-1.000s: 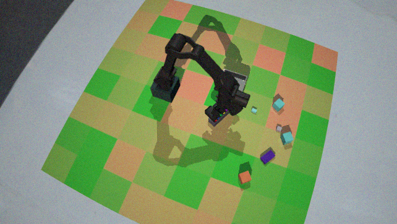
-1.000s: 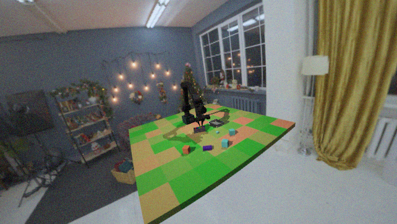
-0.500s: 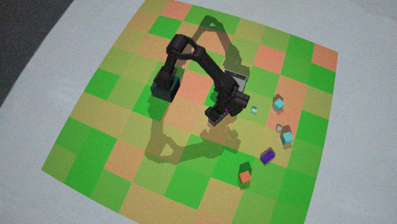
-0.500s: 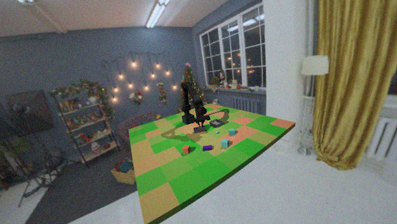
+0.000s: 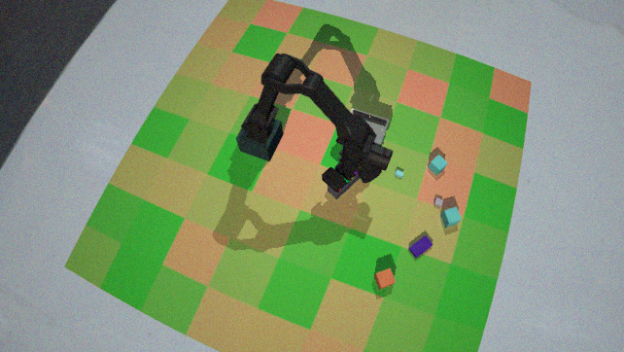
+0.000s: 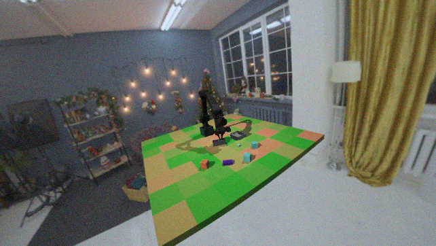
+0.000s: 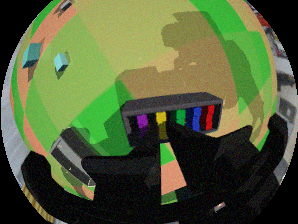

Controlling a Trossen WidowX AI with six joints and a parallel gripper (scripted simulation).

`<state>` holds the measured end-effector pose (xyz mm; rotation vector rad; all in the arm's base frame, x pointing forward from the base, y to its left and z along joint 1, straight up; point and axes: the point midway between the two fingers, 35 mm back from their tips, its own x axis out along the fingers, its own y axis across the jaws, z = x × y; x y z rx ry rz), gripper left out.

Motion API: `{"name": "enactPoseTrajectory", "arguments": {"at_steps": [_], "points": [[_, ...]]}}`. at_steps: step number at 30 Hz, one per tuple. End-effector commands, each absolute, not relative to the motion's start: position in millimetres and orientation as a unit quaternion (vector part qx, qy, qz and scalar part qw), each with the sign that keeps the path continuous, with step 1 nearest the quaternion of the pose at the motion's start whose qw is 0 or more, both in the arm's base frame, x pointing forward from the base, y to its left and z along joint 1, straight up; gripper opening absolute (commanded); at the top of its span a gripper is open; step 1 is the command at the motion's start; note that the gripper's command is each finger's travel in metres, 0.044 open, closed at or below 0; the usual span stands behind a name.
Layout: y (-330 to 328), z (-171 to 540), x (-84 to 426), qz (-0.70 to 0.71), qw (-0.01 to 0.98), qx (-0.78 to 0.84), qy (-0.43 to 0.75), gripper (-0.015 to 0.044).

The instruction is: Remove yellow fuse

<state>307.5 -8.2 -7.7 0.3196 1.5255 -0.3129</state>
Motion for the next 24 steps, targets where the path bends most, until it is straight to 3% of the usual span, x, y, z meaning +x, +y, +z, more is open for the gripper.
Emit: {"name": "enactPoseTrajectory", "arguments": {"at_steps": [1, 24], "points": [[-8.2, -6.9, 307.7, -0.14, 0.701, 0.143, 0.685, 0.0], [-8.3, 4.2, 308.0, -0.141, 0.701, 0.143, 0.685, 0.0]]}}
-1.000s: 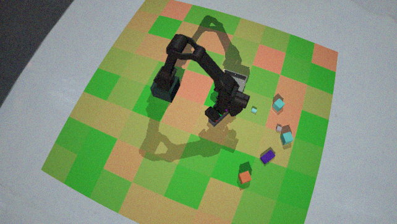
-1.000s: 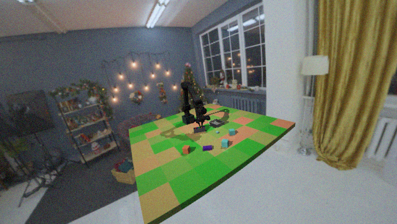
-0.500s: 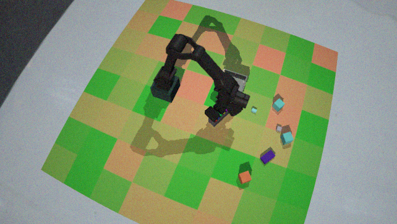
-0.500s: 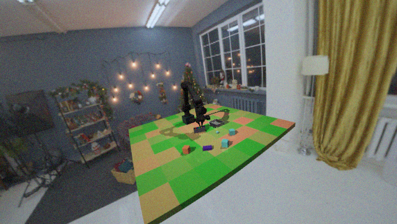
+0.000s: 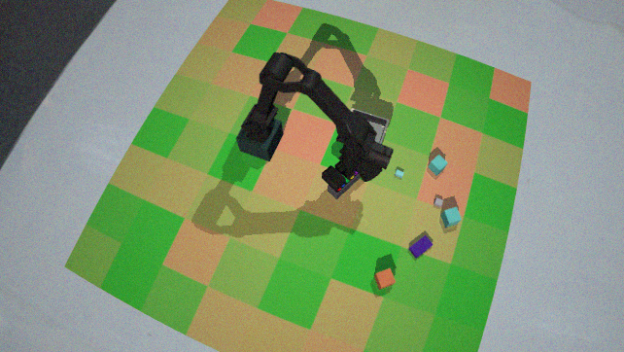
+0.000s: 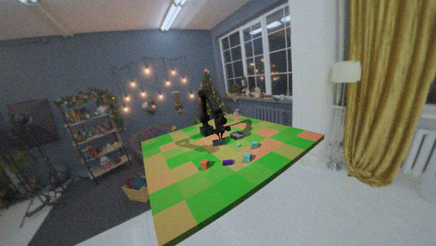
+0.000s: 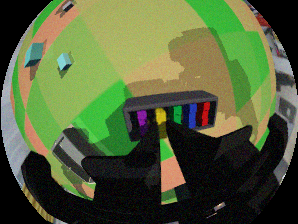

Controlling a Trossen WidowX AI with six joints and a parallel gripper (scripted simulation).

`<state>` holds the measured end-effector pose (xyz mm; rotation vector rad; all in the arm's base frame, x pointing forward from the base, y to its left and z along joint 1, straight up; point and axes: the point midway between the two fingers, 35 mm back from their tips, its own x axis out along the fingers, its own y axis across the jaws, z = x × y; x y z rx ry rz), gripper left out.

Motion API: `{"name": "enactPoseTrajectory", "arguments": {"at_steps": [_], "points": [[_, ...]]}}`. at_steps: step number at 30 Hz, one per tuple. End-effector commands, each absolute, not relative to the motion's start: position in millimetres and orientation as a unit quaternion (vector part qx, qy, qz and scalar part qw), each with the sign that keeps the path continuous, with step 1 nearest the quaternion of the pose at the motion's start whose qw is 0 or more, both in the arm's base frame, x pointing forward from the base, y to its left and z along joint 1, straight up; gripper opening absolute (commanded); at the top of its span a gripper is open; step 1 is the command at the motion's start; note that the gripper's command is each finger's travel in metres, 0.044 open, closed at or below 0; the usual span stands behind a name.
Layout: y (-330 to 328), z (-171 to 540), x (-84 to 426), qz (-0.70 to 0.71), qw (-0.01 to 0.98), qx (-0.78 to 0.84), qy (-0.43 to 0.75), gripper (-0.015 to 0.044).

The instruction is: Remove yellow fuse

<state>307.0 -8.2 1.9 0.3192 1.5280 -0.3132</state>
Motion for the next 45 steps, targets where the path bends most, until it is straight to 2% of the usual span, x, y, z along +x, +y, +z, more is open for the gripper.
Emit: {"name": "enactPoseTrajectory", "arguments": {"at_steps": [1, 45], "points": [[-8.3, 4.7, 308.0, -0.141, 0.701, 0.143, 0.685, 0.0], [-8.4, 26.3, 307.2, -0.141, 0.701, 0.141, 0.685, 0.0]]}}
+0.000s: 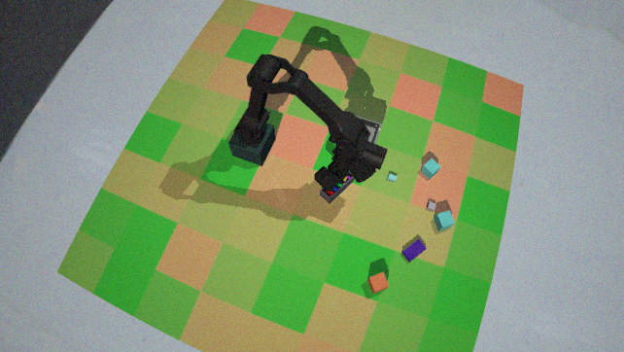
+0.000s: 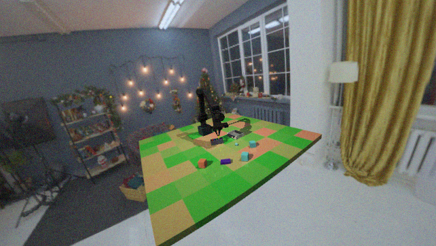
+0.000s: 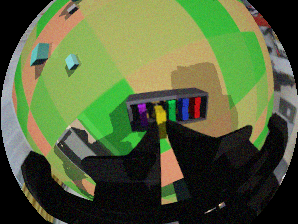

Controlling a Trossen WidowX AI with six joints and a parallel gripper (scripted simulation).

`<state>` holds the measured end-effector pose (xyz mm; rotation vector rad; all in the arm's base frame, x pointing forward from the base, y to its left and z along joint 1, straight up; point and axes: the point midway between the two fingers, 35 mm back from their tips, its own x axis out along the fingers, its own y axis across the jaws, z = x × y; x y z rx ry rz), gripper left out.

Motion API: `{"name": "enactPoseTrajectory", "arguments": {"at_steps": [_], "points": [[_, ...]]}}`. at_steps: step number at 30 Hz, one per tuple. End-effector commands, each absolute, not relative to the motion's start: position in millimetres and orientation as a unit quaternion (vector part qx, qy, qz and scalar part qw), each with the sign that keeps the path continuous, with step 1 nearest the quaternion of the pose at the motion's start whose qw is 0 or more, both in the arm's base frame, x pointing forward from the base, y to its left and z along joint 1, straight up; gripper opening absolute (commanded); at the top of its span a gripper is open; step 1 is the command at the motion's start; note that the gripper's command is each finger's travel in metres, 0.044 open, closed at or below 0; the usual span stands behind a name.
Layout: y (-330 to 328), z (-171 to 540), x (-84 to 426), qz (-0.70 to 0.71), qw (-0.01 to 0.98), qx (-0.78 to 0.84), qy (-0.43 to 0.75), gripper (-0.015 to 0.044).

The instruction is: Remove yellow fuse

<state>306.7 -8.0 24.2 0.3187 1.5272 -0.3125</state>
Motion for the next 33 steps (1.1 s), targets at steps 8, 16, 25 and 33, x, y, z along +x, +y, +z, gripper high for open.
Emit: {"name": "enactPoseTrajectory", "arguments": {"at_steps": [8, 16, 25, 33], "points": [[-8.4, 30.1, 306.9, -0.141, 0.701, 0.141, 0.685, 0.0], [-8.3, 42.1, 306.9, -0.141, 0.701, 0.141, 0.685, 0.0], [-8.3, 52.9, 306.4, -0.141, 0.701, 0.141, 0.685, 0.0], [26.2, 53.4, 312.9, -0.14, 0.701, 0.142, 0.685, 0.0]]}}
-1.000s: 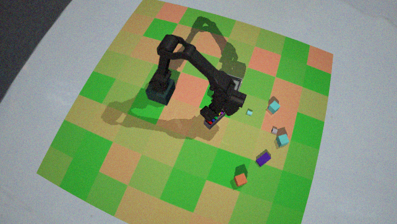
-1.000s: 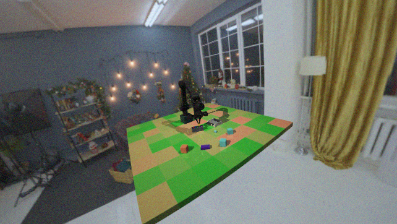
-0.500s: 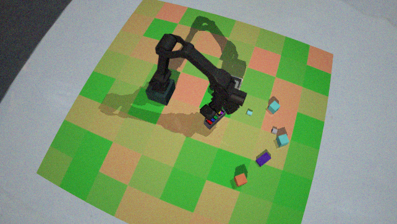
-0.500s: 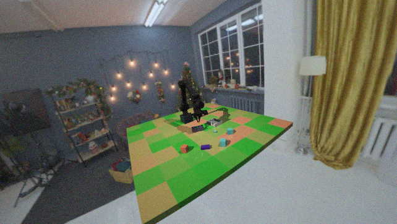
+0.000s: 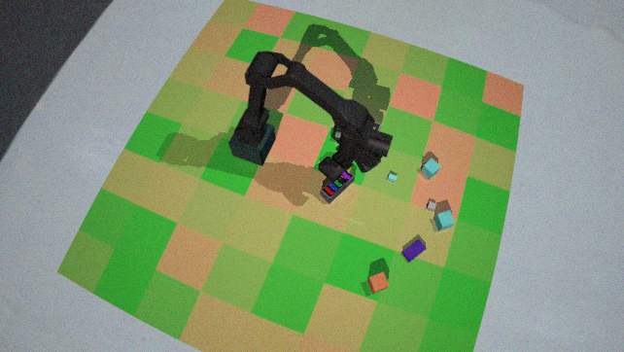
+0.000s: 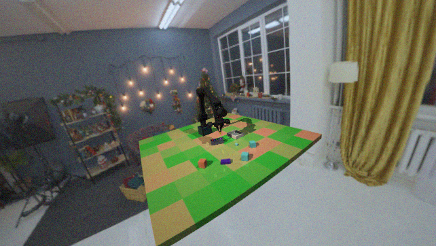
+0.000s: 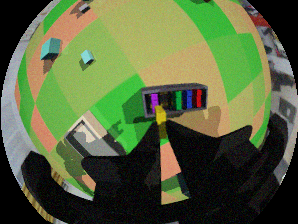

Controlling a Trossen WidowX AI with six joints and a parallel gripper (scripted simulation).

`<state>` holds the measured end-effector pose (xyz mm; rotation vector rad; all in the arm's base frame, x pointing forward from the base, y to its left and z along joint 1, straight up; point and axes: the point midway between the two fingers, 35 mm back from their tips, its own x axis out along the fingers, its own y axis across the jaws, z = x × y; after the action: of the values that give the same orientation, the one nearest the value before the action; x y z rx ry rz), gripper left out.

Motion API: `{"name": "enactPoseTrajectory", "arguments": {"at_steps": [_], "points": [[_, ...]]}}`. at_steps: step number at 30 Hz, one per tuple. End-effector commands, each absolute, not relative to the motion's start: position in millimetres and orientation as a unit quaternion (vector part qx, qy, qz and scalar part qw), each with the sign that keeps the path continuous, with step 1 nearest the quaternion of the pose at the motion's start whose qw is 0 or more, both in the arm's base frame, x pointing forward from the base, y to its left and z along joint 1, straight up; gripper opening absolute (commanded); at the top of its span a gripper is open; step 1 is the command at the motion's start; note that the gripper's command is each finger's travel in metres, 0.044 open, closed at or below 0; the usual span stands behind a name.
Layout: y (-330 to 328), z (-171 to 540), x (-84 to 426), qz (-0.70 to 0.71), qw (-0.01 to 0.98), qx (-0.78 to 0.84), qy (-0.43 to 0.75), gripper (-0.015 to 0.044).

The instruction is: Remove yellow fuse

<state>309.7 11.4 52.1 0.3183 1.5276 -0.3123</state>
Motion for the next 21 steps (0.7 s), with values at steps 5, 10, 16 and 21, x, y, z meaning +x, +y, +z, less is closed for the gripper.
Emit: {"name": "enactPoseTrajectory", "arguments": {"at_steps": [5, 10, 16, 21], "points": [[53.8, 53.7, 315.1, -0.139, 0.701, 0.143, 0.685, 0.0], [81.9, 53.9, 314.9, -0.138, 0.7, 0.144, 0.685, 0.0], [116.1, 53.9, 311.2, -0.137, 0.7, 0.144, 0.686, 0.0], [144.7, 53.9, 305.2, -0.137, 0.7, 0.145, 0.686, 0.0]]}}
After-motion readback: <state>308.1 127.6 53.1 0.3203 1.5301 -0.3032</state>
